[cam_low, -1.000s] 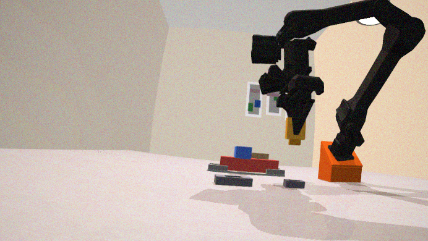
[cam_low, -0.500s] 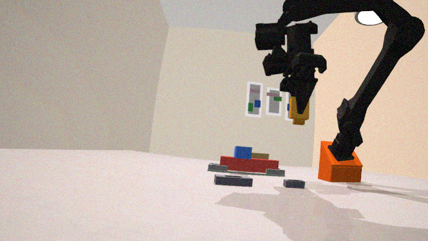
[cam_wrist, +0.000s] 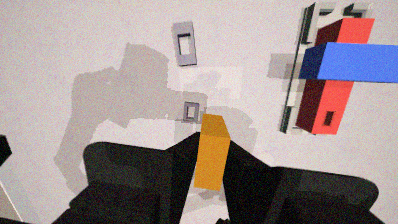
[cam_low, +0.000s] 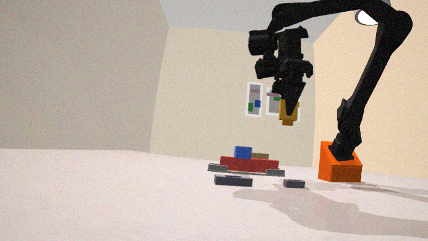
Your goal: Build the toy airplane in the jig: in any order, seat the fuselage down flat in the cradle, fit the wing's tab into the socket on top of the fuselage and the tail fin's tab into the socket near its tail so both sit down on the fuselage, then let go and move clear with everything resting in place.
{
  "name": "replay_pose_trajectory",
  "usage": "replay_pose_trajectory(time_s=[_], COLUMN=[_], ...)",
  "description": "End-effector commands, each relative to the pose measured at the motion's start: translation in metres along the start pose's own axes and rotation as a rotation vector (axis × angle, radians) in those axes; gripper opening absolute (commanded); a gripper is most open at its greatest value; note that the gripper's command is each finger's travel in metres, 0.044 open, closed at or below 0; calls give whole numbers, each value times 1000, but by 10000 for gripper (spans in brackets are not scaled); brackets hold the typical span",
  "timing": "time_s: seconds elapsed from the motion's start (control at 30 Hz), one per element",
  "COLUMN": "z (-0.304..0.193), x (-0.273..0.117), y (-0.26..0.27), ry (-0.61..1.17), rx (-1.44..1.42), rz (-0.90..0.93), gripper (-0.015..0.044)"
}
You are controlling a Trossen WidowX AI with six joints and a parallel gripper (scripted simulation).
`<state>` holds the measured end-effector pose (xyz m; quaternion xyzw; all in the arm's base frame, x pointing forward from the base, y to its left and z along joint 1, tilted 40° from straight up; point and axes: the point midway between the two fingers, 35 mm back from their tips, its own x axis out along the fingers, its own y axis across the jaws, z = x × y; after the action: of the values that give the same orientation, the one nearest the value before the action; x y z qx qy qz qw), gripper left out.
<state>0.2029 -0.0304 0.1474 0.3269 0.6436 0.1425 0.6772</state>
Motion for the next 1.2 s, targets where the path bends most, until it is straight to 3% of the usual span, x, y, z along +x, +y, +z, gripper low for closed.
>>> replay_pose_trajectory(time_s=[0.0, 1.17], z=[3, 26], x=[2, 21], y=[-11, -120], ry=[8, 8], rx=[11, -38], rz=[-5, -15], gripper=[0, 0])
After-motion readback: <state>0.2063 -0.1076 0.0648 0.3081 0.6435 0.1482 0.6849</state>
